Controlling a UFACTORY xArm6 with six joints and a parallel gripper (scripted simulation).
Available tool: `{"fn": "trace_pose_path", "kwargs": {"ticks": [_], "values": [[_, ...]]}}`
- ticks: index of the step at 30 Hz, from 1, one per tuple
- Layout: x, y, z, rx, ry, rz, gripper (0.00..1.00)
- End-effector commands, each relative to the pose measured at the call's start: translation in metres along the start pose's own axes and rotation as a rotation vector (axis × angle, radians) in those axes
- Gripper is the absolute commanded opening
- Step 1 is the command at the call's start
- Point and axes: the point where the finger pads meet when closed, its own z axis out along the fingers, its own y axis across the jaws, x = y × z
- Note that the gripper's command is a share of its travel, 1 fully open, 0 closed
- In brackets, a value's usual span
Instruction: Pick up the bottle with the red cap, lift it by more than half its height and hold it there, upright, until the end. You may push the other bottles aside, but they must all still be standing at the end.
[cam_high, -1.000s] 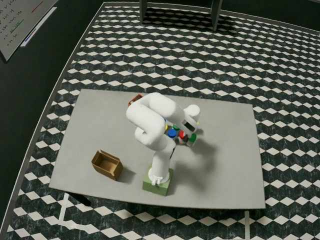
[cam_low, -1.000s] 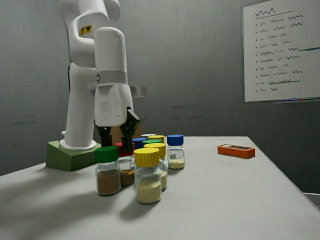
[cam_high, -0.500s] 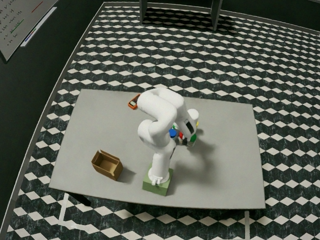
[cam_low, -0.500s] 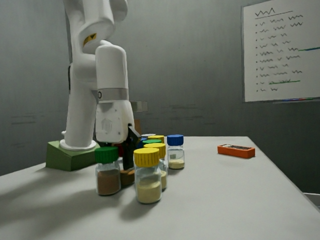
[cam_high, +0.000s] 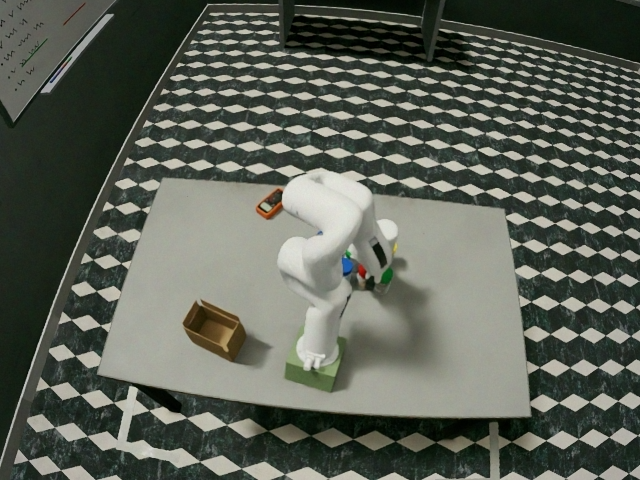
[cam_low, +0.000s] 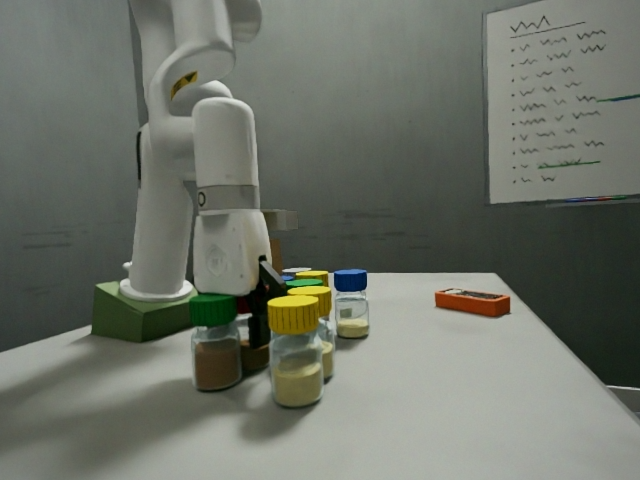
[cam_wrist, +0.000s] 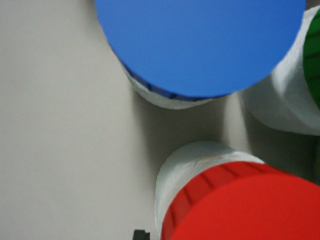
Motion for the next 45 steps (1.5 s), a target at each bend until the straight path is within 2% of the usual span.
{"fn": "trace_pose_path", "kwargs": {"ticks": [1, 37, 45], "values": [[0.000, 0.002, 0.001, -0.005, 0.001, -0.001, 0.79], [0.000, -0.001, -0.006, -0.003, 0.000, 0.000, 0.79], [0.012, -0.001, -0.006, -0.001, -0.001, 0.000, 0.79]]}}
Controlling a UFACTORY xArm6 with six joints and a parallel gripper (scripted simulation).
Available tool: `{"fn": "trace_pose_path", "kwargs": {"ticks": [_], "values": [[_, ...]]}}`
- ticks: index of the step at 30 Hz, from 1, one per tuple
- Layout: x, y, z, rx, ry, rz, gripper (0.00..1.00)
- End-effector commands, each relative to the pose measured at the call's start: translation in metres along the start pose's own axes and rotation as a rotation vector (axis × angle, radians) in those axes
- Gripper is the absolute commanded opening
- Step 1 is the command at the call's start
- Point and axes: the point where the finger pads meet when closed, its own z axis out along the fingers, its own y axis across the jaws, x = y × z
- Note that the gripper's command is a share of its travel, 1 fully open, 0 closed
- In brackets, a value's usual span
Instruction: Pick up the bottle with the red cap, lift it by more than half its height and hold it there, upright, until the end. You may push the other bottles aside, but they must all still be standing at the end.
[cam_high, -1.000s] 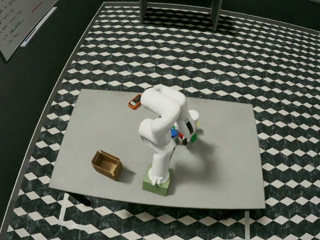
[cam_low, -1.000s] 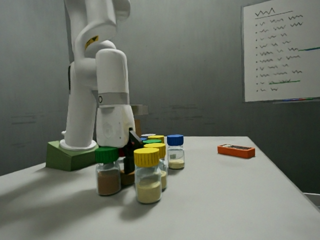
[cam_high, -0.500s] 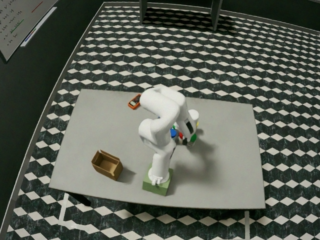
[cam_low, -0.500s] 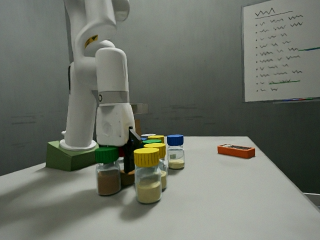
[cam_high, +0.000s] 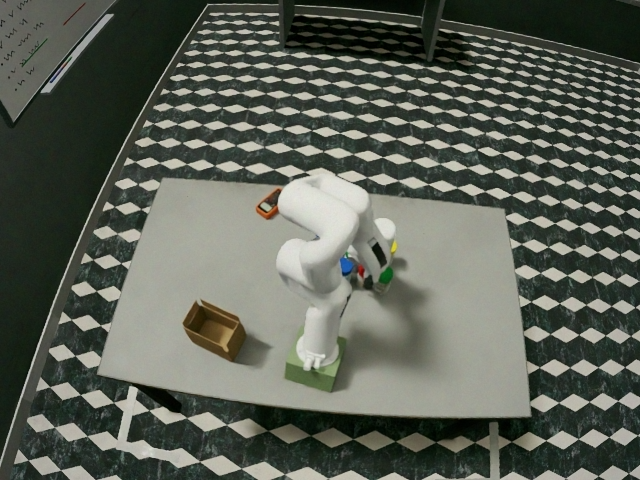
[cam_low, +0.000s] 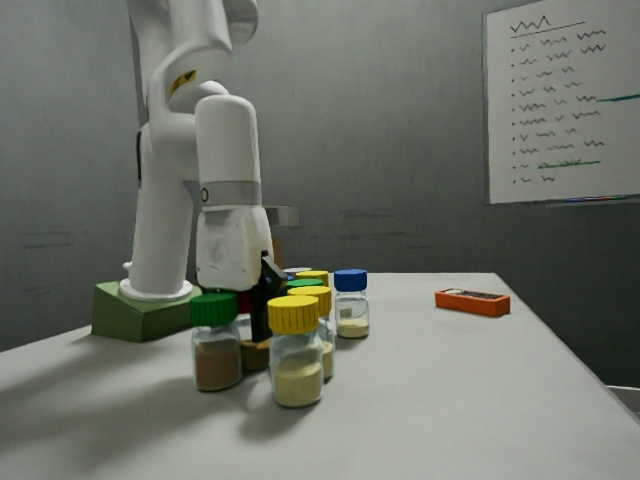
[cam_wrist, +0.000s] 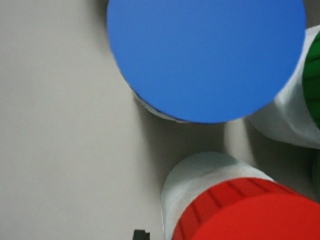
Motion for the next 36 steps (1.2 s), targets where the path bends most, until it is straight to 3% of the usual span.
{"fn": "trace_pose_path", "kwargs": {"ticks": [1, 26, 36], "values": [[0.007, 0.001, -0.001, -0.001, -0.002, 0.000, 0.79], [0.019, 0.000, -0.002, -0.001, -0.003, 0.001, 0.79], [0.019, 0.001, -0.027, -0.001, -0.003, 0.001, 0.79]]}}
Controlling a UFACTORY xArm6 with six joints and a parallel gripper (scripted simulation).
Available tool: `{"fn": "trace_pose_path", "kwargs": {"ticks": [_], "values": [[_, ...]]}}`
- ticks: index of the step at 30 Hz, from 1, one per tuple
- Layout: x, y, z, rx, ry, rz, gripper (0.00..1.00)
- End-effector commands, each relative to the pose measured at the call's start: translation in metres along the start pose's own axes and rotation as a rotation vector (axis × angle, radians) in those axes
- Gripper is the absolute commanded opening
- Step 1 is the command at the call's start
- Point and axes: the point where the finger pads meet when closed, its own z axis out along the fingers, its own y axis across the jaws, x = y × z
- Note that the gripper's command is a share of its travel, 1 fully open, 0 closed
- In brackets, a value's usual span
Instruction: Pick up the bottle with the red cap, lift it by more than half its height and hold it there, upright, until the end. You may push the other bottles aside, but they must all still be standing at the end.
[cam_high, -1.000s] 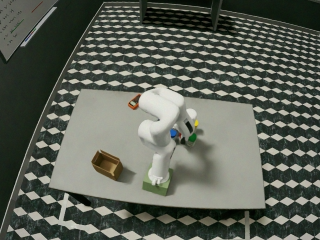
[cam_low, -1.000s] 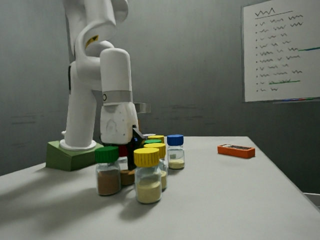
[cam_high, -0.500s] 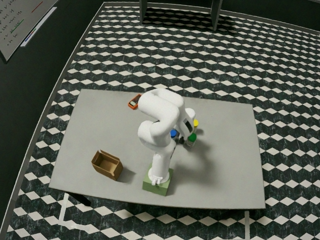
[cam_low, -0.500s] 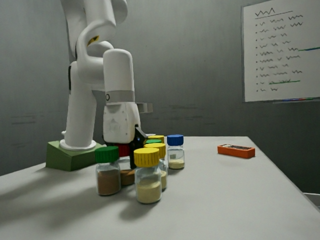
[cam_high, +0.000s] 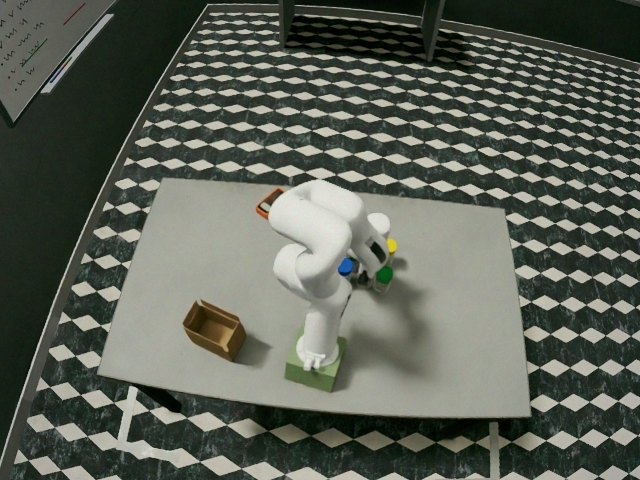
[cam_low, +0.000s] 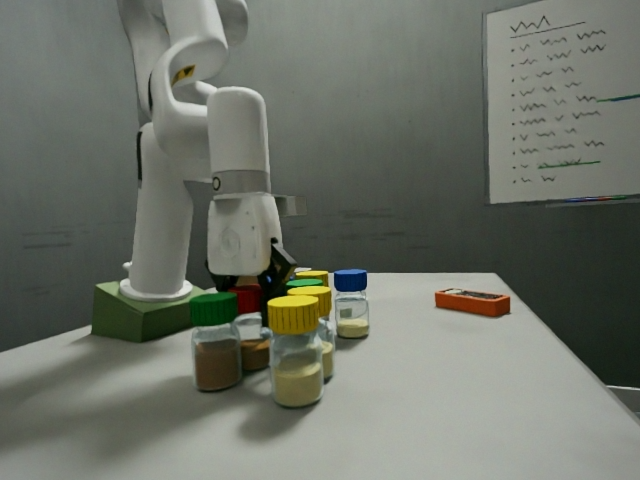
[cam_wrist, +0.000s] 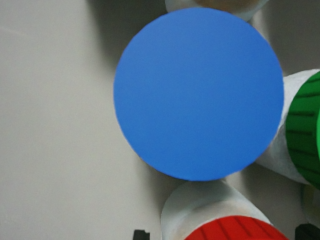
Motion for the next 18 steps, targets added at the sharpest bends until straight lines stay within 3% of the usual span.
{"fn": "trace_pose_path", "kwargs": {"ticks": [1, 18], "values": [[0.001, 0.001, -0.012, -0.001, -0.001, 0.000, 0.79], [0.000, 0.001, -0.021, 0.000, 0.000, 0.000, 0.79]]}}
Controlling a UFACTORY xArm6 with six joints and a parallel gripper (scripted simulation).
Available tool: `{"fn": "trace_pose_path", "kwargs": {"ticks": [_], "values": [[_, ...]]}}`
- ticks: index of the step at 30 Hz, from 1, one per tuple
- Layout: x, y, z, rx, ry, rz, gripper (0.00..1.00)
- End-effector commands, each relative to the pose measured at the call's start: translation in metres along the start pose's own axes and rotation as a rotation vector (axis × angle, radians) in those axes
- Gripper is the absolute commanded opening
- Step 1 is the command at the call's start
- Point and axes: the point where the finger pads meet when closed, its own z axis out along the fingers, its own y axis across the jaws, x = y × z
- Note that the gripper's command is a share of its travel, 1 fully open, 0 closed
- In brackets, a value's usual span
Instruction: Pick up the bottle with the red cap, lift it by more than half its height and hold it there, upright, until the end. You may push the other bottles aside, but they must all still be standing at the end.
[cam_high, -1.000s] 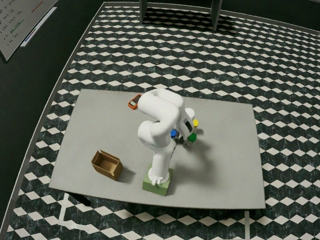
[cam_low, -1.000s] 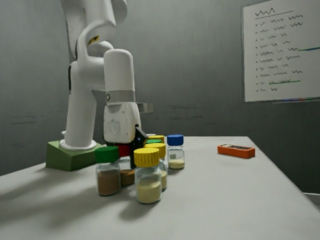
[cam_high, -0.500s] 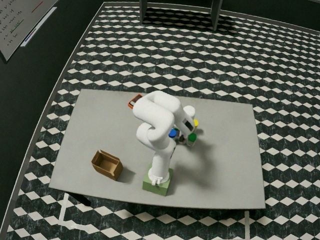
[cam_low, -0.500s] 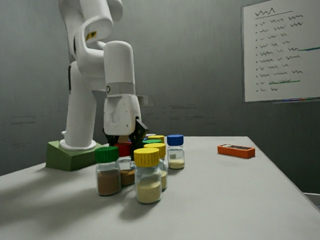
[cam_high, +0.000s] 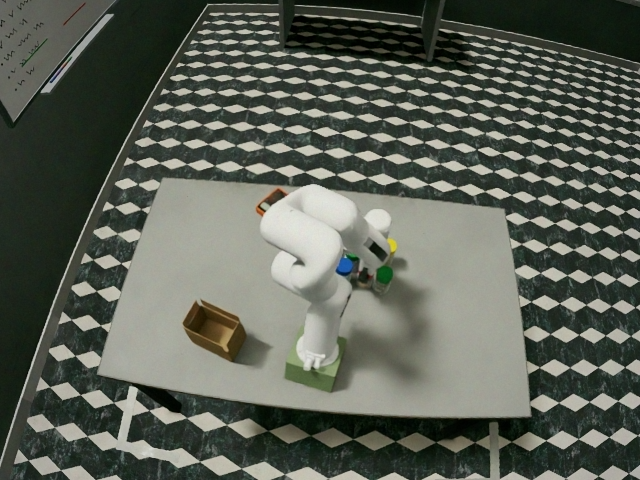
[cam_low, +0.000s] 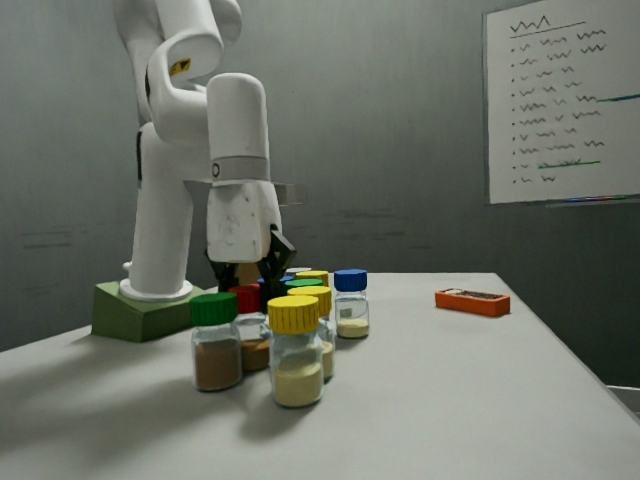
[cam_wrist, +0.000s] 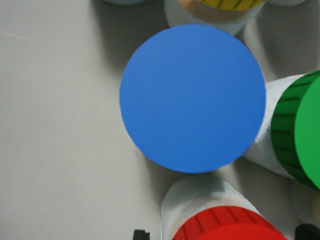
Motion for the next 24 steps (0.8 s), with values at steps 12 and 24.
{"fn": "trace_pose_path", "kwargs": {"ticks": [12, 24], "values": [[-0.0002, 0.0012, -0.0036, -0.003, -0.001, 0.000, 0.00], [-0.0002, 0.0015, -0.0038, -0.004, -0.001, 0.000, 0.00]]}}
